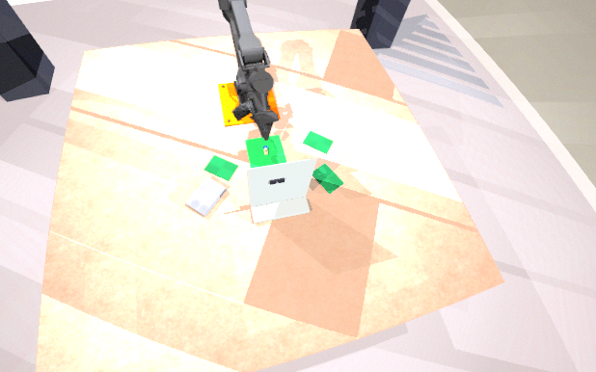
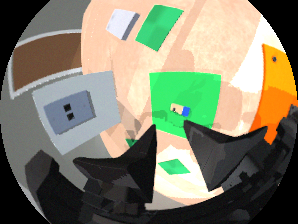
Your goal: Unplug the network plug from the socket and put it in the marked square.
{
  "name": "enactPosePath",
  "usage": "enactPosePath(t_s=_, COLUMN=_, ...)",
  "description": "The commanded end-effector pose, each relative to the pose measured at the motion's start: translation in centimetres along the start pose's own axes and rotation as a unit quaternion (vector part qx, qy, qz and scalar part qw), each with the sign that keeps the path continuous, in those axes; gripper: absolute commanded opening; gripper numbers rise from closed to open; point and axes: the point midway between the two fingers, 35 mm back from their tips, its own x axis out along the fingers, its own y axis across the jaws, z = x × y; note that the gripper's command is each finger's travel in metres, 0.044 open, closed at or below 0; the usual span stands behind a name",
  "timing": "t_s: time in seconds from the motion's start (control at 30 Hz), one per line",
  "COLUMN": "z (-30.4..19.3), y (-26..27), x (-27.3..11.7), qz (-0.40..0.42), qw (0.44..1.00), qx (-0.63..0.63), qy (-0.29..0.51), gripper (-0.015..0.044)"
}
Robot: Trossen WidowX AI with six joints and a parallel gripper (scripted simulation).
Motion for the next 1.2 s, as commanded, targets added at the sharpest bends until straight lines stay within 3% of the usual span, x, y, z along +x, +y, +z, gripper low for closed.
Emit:
enactPosePath(t_s=0.0, z=-0.1, y=0.3, x=-0.4, qz=0.001, qw=1.000, qx=-0.002, qy=0.002, gripper=0.0156)
enactPosePath(t_s=1.17, z=0.0, y=2.5, x=-4.3, qz=0.000, qw=1.000, qx=-0.001, qy=0.002, gripper=0.0156)
